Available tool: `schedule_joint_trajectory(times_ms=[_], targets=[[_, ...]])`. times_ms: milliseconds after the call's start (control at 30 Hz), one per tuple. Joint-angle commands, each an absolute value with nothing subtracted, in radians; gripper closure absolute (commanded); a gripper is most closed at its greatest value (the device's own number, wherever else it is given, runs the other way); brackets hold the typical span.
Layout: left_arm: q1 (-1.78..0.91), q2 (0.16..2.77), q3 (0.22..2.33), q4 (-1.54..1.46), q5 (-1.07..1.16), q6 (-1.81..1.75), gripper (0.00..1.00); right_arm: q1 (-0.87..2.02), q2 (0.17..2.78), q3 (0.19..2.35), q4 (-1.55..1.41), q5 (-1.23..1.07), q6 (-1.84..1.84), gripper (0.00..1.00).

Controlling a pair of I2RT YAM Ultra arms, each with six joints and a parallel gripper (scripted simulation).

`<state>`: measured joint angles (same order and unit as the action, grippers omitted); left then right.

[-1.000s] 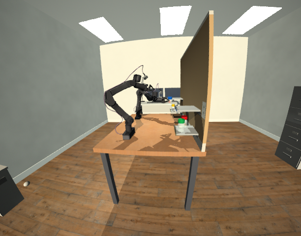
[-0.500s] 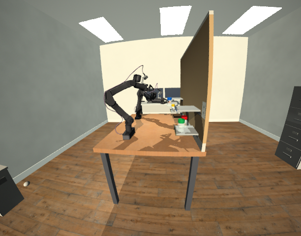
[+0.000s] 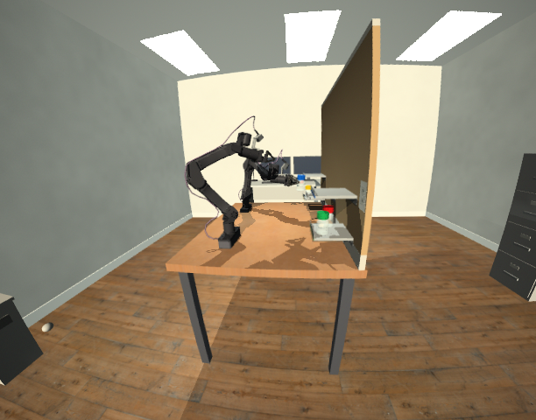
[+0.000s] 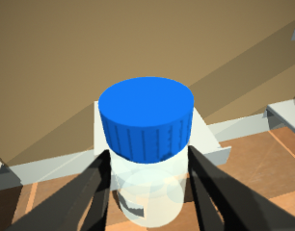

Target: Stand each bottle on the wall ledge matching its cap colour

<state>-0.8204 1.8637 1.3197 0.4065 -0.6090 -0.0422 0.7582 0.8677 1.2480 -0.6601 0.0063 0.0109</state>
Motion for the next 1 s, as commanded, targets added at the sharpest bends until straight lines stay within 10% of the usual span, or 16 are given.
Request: schedule_joint_trajectory(times_ms=[0, 967], targets=[[-0.781, 1.806, 1.298, 0.479, -0.475, -0.02, 0.51, 0.755, 0.846, 1.252, -0.651, 0.001, 0.011, 0.0], [-0.777, 1.791, 1.376, 0.401, -0.461, -0.031, 0.51, 0.755, 0.846, 1.252, -0.651, 0.001, 0.011, 0.0]])
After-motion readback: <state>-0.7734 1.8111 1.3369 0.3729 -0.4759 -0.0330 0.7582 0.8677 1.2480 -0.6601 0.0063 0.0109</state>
